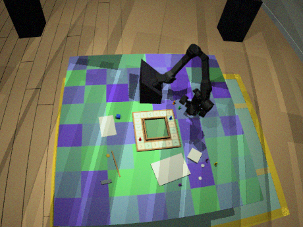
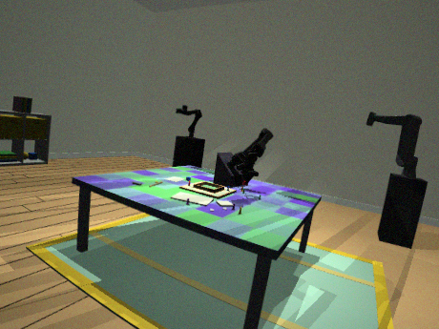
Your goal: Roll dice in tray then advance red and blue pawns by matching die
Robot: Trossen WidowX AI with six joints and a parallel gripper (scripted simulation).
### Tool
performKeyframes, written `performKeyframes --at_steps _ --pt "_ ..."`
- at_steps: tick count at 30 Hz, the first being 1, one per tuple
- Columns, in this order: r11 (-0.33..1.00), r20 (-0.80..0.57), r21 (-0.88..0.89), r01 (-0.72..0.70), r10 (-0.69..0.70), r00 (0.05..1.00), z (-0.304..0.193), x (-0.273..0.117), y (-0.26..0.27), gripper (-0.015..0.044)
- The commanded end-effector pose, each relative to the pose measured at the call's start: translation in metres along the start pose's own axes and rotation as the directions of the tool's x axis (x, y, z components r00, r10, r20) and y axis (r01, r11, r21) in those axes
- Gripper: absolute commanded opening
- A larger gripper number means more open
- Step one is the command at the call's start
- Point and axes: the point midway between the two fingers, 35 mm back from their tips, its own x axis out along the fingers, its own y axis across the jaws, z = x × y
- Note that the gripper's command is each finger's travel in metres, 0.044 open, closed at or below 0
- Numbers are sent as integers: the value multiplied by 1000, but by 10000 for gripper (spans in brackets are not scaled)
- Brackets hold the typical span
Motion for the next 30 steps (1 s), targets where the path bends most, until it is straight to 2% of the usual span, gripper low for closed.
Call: performKeyframes --at_steps 1,4,11,30 --pt "1000 -6 -10 -16 16 1000 -6 -28 -2 0" --pt "1000 -7 -8 -21 21 1000 -9 -41 -5 0" --pt "1000 -5 3 -18 18 1000 -6 -41 -6 0" --pt "944 26 329 21 -31 999 95 -18 -35 0"
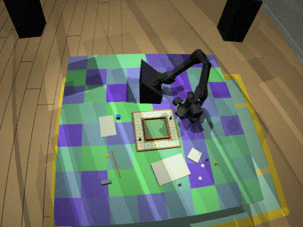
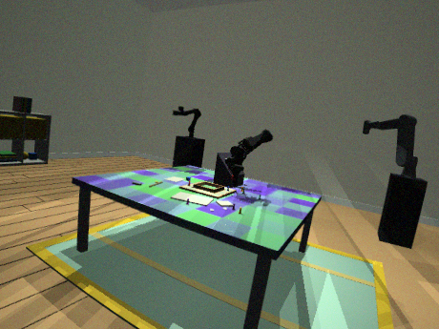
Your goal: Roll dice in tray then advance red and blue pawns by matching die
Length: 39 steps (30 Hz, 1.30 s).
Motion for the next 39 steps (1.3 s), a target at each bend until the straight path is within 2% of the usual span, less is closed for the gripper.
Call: performKeyframes --at_steps 1,26,33,39 --pt "996 -3 93 12 -12 1000 25 7 -6 0" --pt "846 -36 533 2 19 999 143 31 -65 0" --pt "832 -39 555 1 24 999 148 33 -70 0" --pt "825 41 561 64 -106 994 146 39 -75 0"
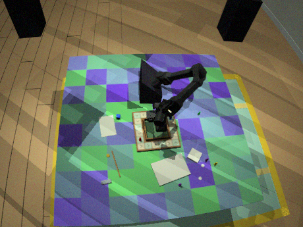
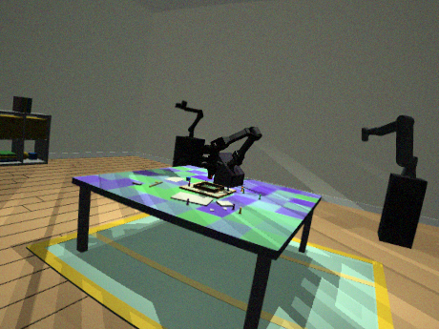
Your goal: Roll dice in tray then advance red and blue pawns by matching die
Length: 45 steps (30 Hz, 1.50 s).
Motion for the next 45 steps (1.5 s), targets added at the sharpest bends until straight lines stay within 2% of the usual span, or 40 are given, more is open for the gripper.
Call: performKeyframes --at_steps 1,11,22,27,32,45 --pt "999 108 8 46 -46 993 1 5 -5 0" --pt "996 419 32 81 -87 904 4 12 -10 0" --pt "1000 693 5 -18 10 720 4 13 -9 0" --pt "1000 706 0 -27 19 708 2 11 -8 0" --pt "1000 706 -1 -29 21 708 -27 -21 3 0" --pt "1000 706 -1 -29 21 708 -27 -20 1 0"
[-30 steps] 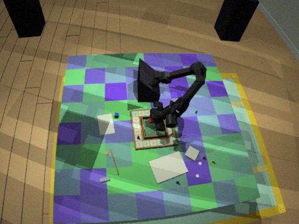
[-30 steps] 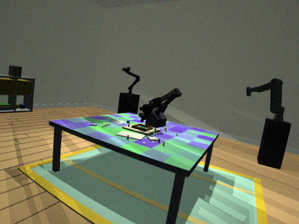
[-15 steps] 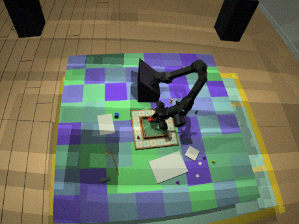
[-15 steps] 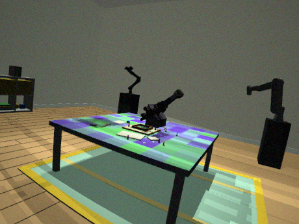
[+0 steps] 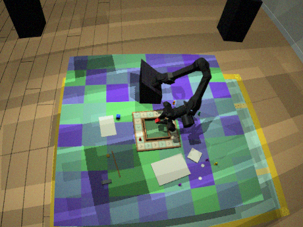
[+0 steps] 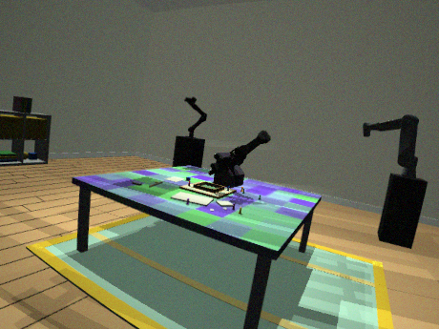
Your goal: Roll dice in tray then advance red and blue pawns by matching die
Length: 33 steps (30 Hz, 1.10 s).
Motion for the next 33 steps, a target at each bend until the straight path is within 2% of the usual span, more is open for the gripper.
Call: performKeyframes --at_steps 1,13,21,25,29,31,33 --pt "1000 6 4 -7 7 1000 1 -3 2 0" --pt "1000 0 0 -2 2 1000 0 -1 1 0" --pt "1000 0 0 -2 2 1000 0 -1 1 210" --pt "1000 8 3 -7 7 1000 28 -26 1 315" --pt "1000 8 4 -7 7 1000 30 -28 1 420" --pt "1000 -5 1 0 0 1000 30 -26 1 440" --pt "999 -118 -20 45 -47 992 27 -14 -2 440"
